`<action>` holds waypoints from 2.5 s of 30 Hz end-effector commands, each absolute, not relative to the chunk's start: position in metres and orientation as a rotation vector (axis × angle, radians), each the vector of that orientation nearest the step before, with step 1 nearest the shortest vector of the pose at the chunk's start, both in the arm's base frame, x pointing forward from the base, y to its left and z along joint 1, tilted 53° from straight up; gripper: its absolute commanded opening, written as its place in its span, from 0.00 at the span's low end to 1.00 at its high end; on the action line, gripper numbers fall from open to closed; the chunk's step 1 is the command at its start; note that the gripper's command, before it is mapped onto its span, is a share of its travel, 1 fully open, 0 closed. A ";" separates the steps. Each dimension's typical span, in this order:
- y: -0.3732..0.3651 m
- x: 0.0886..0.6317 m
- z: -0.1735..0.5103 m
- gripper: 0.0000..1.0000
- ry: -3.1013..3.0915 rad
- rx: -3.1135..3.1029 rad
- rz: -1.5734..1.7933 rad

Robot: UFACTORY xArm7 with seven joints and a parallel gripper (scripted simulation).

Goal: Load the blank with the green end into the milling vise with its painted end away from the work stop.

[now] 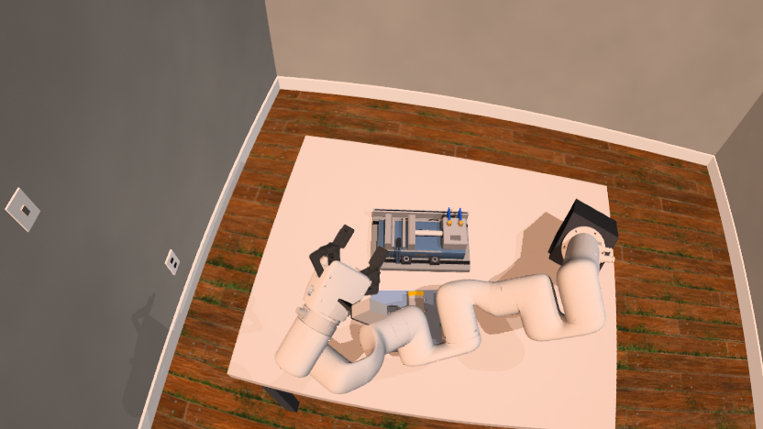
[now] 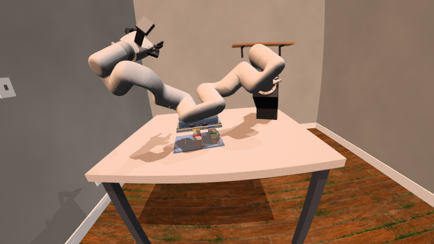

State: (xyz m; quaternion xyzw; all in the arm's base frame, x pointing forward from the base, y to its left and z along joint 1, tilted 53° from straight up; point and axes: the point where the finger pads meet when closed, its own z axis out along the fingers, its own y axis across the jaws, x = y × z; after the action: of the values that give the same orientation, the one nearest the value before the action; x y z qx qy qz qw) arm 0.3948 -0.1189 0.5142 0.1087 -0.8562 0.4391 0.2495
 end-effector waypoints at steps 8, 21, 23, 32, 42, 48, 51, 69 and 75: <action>-0.095 0.400 0.515 1.00 -2.347 0.448 1.254; -0.053 0.410 0.515 1.00 -2.347 0.448 1.254; -0.053 0.410 0.515 1.00 -2.347 0.448 1.254; -0.034 0.410 0.515 1.00 -2.350 0.571 1.299; -0.014 0.411 0.515 1.00 -2.349 0.695 1.342; 0.003 0.411 0.515 1.00 -2.349 0.692 1.340; 0.015 0.411 0.515 1.00 -2.349 0.693 1.341; 0.025 0.400 0.488 1.00 -2.458 0.521 1.184; 0.025 0.397 0.481 1.00 -2.482 0.477 1.143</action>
State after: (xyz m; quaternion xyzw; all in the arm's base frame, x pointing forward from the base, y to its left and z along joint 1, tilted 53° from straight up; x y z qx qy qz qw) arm 0.3996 0.0259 0.4832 0.1766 -0.8747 0.4123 0.1837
